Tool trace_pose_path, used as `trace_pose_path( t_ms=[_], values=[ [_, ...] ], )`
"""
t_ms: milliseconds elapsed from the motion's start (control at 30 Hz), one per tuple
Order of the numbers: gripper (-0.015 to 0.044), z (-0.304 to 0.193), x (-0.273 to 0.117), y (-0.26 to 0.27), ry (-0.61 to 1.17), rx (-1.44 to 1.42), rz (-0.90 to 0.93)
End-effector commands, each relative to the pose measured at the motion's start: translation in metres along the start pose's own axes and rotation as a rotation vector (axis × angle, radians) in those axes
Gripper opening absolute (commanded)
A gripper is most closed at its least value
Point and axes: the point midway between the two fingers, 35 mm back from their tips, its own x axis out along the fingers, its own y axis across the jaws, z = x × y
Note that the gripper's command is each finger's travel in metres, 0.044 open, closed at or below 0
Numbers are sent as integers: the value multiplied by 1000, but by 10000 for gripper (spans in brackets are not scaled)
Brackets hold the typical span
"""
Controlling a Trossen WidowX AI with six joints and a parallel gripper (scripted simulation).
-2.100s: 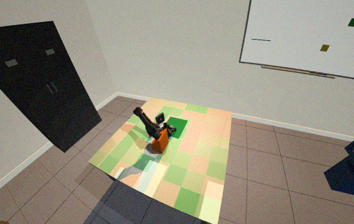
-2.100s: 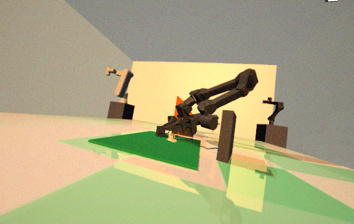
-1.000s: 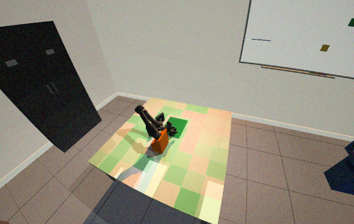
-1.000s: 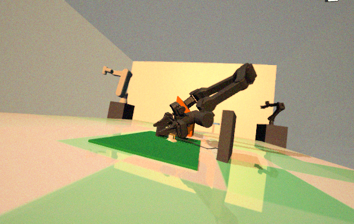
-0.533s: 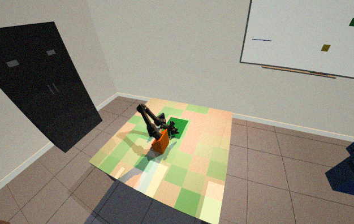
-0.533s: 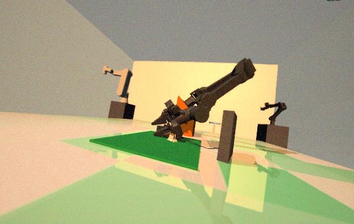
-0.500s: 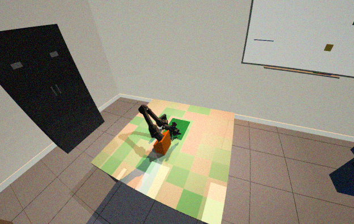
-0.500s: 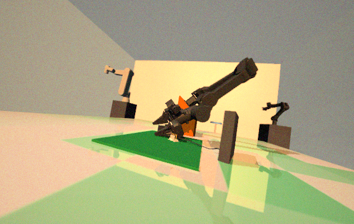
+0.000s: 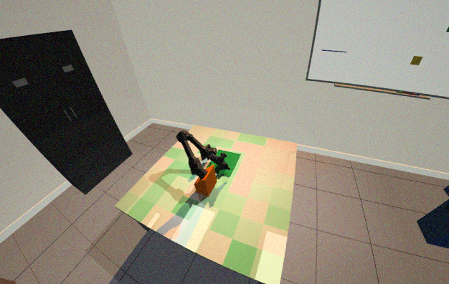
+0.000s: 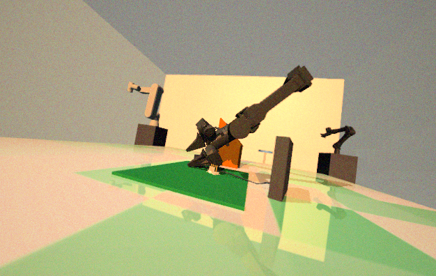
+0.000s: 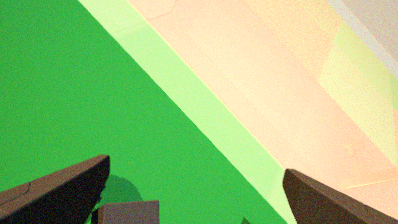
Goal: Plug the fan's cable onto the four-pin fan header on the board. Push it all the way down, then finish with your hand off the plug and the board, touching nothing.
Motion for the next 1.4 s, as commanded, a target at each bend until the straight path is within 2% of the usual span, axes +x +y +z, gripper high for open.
trace_pose_path(
  t_ms=[0,667,1367],
  values=[
    [440,-2,2,-5,64,-23,-21],
    [440,11,-10,-13,334,-65,9],
    [440,32,-40,-17,579,-58,166]
  ],
)
